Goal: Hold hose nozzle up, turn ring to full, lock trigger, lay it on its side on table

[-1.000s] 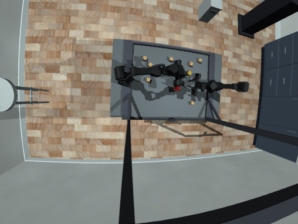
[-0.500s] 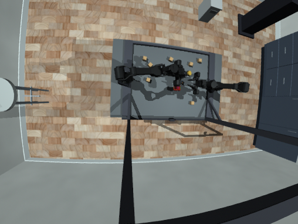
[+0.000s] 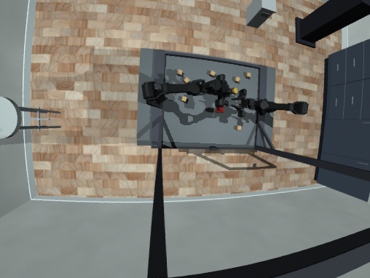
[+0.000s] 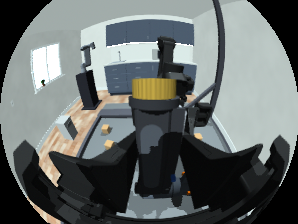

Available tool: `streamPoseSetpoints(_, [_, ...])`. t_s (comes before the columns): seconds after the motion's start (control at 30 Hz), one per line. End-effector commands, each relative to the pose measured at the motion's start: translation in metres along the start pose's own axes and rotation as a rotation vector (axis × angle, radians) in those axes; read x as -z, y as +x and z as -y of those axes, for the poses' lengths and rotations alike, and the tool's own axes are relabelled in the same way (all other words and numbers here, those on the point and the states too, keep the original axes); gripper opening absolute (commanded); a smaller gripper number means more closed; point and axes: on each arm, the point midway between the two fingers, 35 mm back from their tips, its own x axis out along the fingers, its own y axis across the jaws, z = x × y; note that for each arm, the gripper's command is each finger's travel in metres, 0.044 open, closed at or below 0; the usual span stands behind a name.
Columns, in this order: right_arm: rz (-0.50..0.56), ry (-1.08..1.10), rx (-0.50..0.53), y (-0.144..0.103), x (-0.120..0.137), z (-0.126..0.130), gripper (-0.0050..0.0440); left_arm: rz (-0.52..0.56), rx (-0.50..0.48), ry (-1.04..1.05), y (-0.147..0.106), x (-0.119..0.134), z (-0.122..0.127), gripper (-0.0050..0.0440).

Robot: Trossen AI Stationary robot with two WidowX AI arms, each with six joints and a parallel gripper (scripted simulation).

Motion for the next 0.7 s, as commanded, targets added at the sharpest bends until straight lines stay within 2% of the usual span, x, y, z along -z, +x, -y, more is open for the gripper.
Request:
streamPoseSetpoints(0.0, [0.025,-0.002,-0.006,0.010,-0.009,-0.001,0.0173,0.044,-0.001,0.005,-0.004,-0.017,0.001,0.0173])
streamPoseSetpoints(0.67, [0.024,-0.001,-0.006,0.037,-0.008,-0.002,0.0173,0.044,-0.001,0.005,-0.004,-0.017,0.001,0.0173])
